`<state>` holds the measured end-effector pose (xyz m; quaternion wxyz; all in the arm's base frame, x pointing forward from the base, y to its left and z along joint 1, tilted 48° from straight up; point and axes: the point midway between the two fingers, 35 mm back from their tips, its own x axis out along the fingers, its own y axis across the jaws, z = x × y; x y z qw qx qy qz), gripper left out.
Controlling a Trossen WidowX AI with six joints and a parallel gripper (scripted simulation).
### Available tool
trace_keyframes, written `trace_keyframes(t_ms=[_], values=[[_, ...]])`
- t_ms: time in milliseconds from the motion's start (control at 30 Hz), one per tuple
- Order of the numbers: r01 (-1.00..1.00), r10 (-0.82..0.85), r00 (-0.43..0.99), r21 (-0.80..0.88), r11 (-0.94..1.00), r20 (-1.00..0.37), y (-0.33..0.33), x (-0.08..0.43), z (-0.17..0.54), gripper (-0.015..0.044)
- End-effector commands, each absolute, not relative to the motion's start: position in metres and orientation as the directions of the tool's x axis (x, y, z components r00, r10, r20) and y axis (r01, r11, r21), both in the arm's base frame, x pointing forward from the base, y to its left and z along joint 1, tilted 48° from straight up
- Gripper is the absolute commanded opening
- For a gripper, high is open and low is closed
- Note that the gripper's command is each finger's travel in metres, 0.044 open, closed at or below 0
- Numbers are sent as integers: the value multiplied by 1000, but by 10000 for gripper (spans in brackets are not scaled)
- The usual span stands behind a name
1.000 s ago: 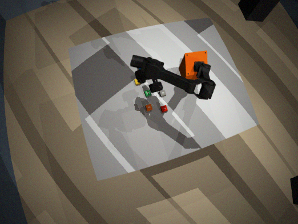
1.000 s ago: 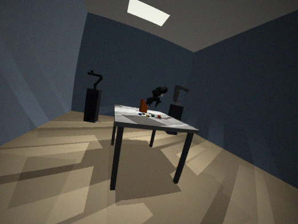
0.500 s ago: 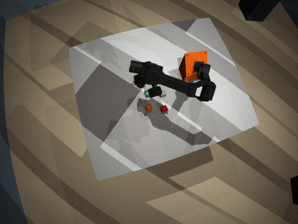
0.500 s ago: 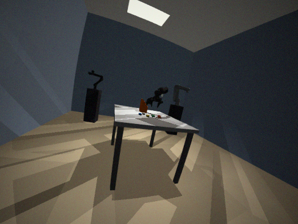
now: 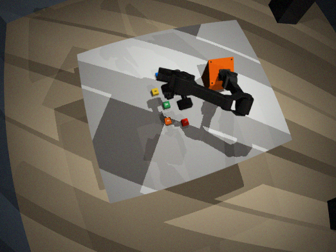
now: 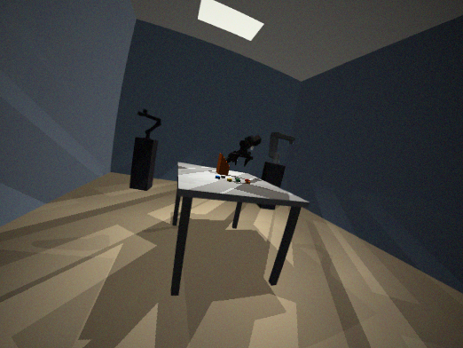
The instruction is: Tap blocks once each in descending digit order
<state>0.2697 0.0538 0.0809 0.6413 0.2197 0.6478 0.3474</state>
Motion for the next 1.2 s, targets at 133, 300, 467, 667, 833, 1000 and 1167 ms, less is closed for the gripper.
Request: trace_keyframes(t_ms=[133, 300, 467, 667, 833, 1000, 1167], values=[[-161, 730, -87, 733, 661, -678, 56, 237, 82, 400], [-161, 730, -87, 733, 661, -678, 56, 237, 82, 400], [-161, 730, -87, 733, 661, -678, 56, 237, 82, 400], [-161, 730, -87, 733, 661, -678, 56, 237, 82, 400], [-170, 722, -88, 725, 667, -686, 64, 237, 91, 400], [-179, 718, -86, 720, 670, -690, 106, 230, 137, 400], [-161, 732, -87, 735, 659, -675, 120, 226, 153, 400]])
